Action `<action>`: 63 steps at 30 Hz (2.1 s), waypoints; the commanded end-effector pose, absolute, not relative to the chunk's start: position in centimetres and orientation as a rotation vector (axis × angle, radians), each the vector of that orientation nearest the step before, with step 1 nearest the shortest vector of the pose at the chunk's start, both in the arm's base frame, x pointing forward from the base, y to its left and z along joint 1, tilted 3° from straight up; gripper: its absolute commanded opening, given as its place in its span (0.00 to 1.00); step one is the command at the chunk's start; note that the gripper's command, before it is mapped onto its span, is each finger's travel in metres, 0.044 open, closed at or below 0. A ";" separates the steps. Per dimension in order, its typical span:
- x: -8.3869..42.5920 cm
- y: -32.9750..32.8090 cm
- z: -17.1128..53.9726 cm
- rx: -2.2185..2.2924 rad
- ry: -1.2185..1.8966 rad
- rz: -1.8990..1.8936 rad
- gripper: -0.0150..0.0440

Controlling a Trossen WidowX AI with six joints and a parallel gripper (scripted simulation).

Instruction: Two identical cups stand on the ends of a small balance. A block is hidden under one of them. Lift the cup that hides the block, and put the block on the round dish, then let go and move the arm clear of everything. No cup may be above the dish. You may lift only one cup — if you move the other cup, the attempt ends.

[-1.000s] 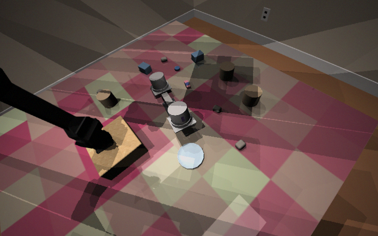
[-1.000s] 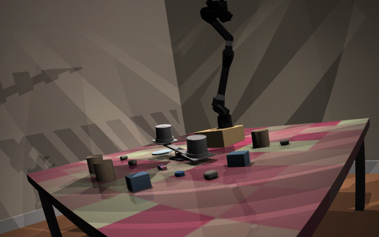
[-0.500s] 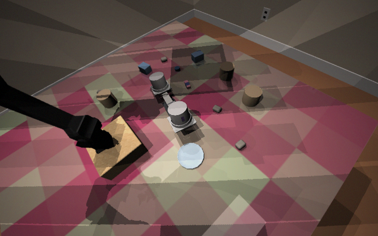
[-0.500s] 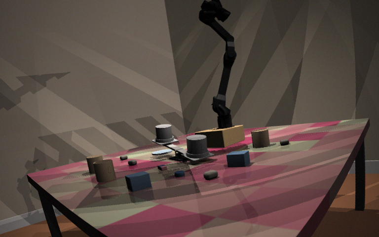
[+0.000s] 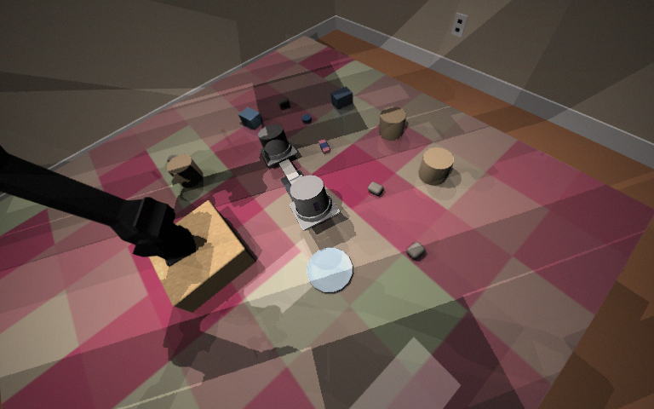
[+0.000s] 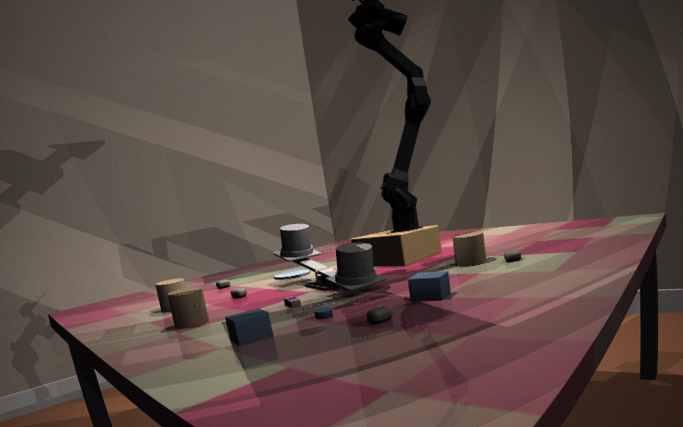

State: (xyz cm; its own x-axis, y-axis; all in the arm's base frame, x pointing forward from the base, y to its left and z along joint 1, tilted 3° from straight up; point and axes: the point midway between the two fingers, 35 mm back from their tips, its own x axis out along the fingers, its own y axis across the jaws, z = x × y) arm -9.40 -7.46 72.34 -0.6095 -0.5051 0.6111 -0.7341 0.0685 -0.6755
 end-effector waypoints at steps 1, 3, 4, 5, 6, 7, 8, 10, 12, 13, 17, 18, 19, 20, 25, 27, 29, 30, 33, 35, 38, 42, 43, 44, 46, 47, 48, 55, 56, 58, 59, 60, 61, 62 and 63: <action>-8.0 -8.0 72.7 1.317 -2.096 1.453 1.00; -7.1 -8.4 72.9 1.347 -2.080 1.391 1.00; -6.7 -8.6 72.9 1.363 -2.075 1.357 1.00; -6.2 -8.8 72.9 1.379 -2.070 1.319 1.00; -5.7 -9.0 72.9 1.396 -2.064 1.280 1.00; -5.2 -9.2 72.9 1.412 -2.057 1.242 1.00; -4.7 -9.4 72.9 1.427 -2.049 1.204 1.00; -3.7 -9.8 72.9 1.456 -2.030 1.128 1.00; -2.6 -10.2 72.8 1.482 -2.008 1.054 1.00; -2.1 -10.4 72.7 1.494 -1.996 1.017 1.00; 0.1 -11.0 72.4 1.538 -1.940 0.874 1.00; 0.7 -11.1 72.3 1.547 -1.924 0.840 1.00; 1.2 -11.2 72.1 1.556 -1.908 0.805 1.00; 1.8 -11.3 72.0 1.564 -1.890 0.772 1.00; 4.6 -11.8 71.2 1.595 -1.795 0.610 1.00; 5.7 -11.9 70.8 1.604 -1.753 0.548 1.00; 6.9 -11.9 70.3 1.610 -1.709 0.489 1.00; 7.4 -12.0 70.1 1.612 -1.686 0.460 1.00; 9.1 -11.9 69.3 1.615 -1.615 0.377 1.00; 10.2 -11.9 68.7 1.615 -1.566 0.324 1.00; 11.9 -11.7 67.7 1.610 -1.490 0.250 1.00; 14.0 -11.4 66.3 1.595 -1.384 0.158 1.00; 14.5 -11.3 66.0 1.591 -1.357 0.136 1.00; 15.0 -11.2 65.6 1.585 -1.329 0.115 1.00; 16.0 -10.9 64.8 1.573 -1.274 0.075 1.00; 16.5 -10.8 64.3 1.566 -1.246 0.056 1.00; 17.0 -10.7 63.9 1.559 -1.218 0.037 1.00; 20.2 -9.4 60.7 1.495 -1.018 -0.079 1.00; 20.6 -9.2 60.2 1.485 -0.989 -0.094 1.00; 21.4 -8.7 59.2 1.462 -0.931 -0.121 1.00; 21.8 -8.5 58.7 1.450 -0.902 -0.134 1.00; 22.1 -8.3 58.1 1.437 -0.872 -0.146 1.00; 22.5 -8.0 57.6 1.424 -0.843 -0.158 1.00; 22.8 -7.8 57.1 1.411 -0.814 -0.169 1.00; 23.2 -7.6 56.5 1.397 -0.785 -0.180 1.00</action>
